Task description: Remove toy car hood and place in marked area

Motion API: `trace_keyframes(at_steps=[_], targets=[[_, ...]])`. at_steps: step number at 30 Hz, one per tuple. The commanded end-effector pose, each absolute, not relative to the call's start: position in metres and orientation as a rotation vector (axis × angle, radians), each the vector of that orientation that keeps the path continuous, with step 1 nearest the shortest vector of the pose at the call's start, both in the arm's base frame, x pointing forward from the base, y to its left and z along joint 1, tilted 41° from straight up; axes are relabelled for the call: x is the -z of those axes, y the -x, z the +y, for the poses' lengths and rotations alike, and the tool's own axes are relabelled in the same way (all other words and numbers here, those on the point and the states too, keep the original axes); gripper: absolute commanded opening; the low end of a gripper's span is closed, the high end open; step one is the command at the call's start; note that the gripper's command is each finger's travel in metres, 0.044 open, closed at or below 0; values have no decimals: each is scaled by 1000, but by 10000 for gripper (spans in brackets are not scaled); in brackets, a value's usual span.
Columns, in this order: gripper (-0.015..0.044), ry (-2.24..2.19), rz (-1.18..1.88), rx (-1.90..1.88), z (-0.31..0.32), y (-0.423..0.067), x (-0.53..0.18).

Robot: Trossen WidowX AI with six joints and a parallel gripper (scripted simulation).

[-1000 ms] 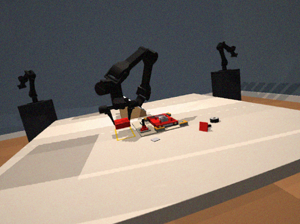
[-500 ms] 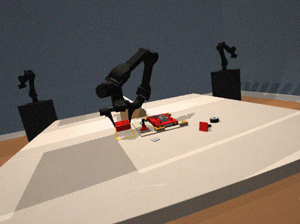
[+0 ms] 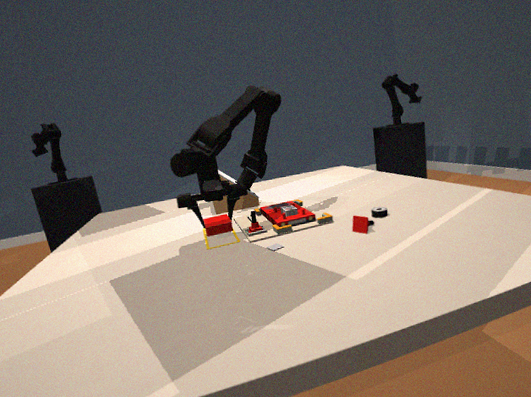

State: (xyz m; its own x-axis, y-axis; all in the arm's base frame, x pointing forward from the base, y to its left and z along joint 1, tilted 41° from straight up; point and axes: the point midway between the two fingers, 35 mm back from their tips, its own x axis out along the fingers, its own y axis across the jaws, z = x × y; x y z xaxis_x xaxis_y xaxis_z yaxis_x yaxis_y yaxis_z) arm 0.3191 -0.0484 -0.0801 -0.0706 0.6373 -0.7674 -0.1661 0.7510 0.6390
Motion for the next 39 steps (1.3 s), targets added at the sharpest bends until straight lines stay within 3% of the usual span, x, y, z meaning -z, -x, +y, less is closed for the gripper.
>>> trace_keyframes(at_steps=[1,32,39], targets=[[0,-409,1505,-689,-47,-319,81],[0,-409,1504,-690,-37,-318,93],[184,-402,1505,-691,-38,-318,92]])
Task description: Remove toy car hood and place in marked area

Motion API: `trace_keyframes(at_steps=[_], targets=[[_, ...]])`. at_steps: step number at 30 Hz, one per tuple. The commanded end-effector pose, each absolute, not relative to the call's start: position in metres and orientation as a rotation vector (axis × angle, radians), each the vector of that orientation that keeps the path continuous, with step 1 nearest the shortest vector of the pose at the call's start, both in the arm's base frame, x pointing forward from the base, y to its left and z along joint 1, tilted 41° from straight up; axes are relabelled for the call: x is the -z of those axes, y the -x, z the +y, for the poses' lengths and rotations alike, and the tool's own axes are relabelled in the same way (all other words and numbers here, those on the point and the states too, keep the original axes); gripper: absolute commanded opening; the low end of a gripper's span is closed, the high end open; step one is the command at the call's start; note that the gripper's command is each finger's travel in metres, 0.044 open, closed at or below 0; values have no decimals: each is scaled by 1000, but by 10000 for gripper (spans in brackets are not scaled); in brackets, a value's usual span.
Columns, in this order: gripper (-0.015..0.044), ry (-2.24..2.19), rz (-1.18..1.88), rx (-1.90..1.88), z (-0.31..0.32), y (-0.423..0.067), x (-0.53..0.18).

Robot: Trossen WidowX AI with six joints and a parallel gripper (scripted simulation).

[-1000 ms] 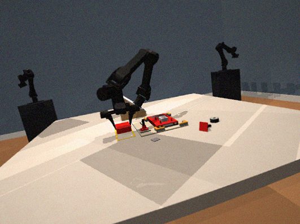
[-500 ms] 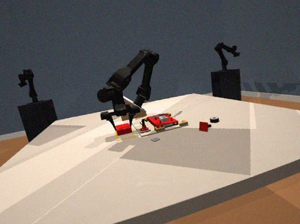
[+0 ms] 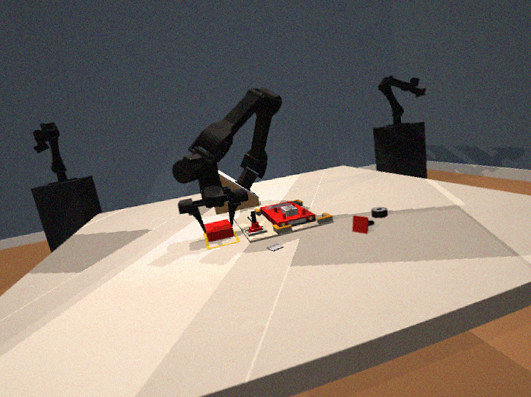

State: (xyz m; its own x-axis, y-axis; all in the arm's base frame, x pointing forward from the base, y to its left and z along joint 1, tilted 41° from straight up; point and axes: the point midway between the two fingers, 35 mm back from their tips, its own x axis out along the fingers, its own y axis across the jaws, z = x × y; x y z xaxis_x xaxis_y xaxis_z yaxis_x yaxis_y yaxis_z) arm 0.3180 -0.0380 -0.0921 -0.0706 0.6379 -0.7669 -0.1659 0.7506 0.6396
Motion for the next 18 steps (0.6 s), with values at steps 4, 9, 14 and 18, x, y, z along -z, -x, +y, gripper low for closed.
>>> trace_keyframes(at_steps=[4,9,14,18], targets=[[289,-402,1505,-691,-38,-318,92],[420,-402,1505,-691,-38,-318,92],[440,-403,1505,-691,-58,-322,70],[440,-406,1504,-693,-84,-323,39]])
